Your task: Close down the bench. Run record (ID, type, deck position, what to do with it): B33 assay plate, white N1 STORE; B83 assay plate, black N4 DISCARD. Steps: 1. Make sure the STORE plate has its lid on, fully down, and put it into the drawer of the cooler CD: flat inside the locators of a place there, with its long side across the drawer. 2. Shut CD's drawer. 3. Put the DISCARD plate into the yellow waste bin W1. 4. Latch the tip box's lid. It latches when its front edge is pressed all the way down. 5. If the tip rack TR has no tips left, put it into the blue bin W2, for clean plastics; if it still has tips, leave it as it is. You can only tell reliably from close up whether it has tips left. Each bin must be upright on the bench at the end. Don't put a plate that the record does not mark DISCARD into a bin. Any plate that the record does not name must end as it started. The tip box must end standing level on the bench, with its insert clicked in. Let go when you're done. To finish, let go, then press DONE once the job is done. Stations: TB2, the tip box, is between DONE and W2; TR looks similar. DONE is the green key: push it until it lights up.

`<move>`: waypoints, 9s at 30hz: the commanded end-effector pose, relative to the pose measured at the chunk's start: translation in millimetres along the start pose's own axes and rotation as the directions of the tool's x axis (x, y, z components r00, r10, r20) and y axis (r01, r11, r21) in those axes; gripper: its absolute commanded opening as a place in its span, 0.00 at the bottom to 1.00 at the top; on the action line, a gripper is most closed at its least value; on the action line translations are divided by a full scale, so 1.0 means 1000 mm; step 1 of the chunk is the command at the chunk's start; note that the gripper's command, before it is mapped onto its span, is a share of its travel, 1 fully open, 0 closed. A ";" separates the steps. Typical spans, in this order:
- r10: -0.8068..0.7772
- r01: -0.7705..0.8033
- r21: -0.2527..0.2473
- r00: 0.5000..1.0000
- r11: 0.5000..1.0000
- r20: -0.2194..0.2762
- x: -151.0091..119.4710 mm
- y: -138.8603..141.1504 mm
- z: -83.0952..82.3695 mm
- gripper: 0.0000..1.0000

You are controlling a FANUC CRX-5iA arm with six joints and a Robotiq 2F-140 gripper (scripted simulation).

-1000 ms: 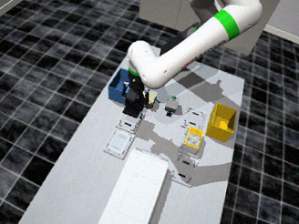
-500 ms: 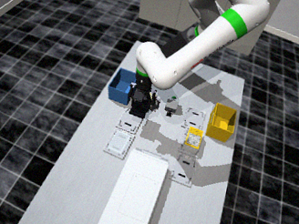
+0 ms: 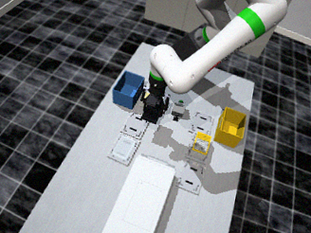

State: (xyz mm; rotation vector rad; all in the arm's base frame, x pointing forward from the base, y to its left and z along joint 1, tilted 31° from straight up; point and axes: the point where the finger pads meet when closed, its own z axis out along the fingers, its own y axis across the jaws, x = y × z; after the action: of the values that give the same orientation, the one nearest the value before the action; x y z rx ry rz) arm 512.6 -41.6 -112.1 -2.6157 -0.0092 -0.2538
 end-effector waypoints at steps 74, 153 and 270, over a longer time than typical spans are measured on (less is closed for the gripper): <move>0.000 0.000 -0.001 1.000 1.000 -0.001 -0.059 -0.171 -0.001 0.10; 0.000 0.000 0.000 1.000 1.000 -0.001 -0.120 -0.344 0.000 0.10; 0.000 0.000 0.000 1.000 1.000 -0.001 -0.155 -0.443 0.040 0.10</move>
State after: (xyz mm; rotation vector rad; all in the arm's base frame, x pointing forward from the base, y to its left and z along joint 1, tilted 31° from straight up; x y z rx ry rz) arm 343.2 370.3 41.7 -2.6163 -0.0092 -0.2540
